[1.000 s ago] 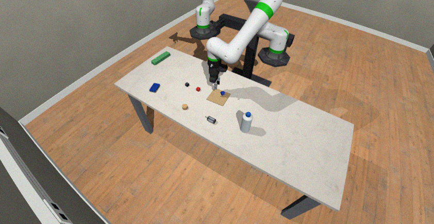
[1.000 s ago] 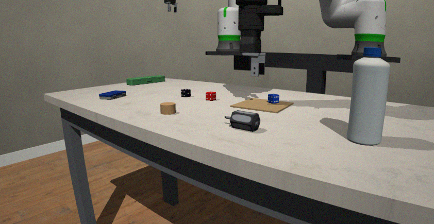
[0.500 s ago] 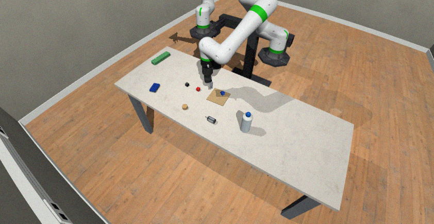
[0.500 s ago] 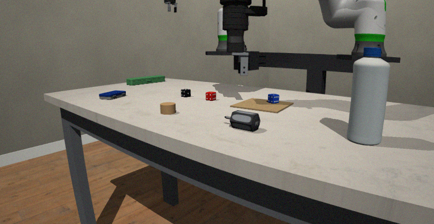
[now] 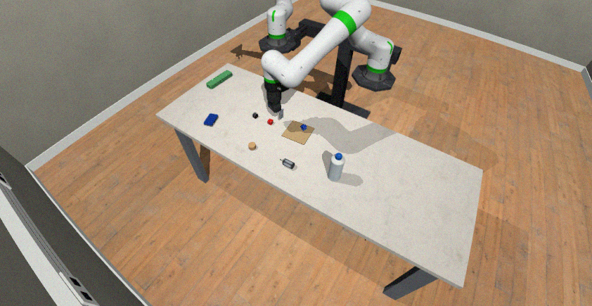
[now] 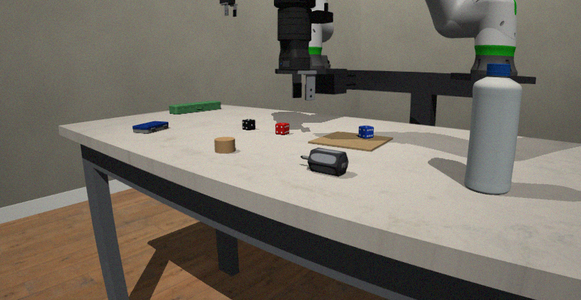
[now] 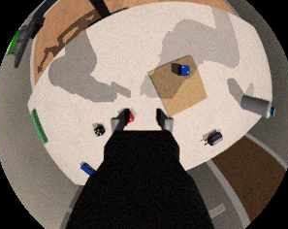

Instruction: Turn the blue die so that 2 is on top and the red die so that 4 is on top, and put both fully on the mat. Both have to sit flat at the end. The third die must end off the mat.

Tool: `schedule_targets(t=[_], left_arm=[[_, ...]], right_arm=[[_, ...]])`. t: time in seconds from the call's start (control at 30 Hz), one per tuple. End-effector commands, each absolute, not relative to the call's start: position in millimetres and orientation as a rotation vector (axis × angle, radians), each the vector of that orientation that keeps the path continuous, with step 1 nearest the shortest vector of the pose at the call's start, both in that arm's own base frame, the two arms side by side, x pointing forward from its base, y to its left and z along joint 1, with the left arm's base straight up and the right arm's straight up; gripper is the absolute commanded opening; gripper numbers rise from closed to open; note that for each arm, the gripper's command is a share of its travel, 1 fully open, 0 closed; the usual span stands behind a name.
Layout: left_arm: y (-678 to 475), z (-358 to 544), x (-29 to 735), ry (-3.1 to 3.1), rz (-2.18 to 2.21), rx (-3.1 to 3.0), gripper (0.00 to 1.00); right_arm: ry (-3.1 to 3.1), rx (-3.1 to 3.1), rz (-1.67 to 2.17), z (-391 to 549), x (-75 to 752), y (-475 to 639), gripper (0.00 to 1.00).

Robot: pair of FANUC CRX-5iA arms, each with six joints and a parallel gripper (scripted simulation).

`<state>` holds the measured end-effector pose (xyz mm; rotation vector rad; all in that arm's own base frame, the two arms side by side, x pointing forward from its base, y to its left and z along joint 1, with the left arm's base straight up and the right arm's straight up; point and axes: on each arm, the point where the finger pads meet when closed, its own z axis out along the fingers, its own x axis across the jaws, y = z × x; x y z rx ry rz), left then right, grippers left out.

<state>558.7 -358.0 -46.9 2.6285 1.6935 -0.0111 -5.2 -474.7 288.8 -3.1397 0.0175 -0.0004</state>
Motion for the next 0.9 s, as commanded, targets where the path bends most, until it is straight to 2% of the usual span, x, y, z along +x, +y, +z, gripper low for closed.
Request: schedule_targets(t=[0.0,0.23,0.57,0.6,0.87], left_arm=[[-373.2,-46.1,562.4,1.886,0.0,2.512,1.0],[-400.8,-47.0,567.7,2.181,0.0,2.261,1.0],[-410.2,-47.4,569.5,2.273,0.0,2.168,1.0],[-410.2,-47.4,569.5,2.273,0.0,2.168,0.79],[-410.2,-47.4,569.5,2.273,0.0,2.168,0.79]], right_arm=[[0.018,-3.142,0.0,289.7,-5.3,-475.0,1.0],[0.018,-3.142,0.0,289.7,-5.3,-475.0,1.0],[0.018,-3.142,0.0,289.7,-5.3,-475.0,1.0],[0.018,-3.142,0.0,289.7,-5.3,-475.0,1.0],[0.018,-3.142,0.0,289.7,-5.3,-475.0,1.0]])
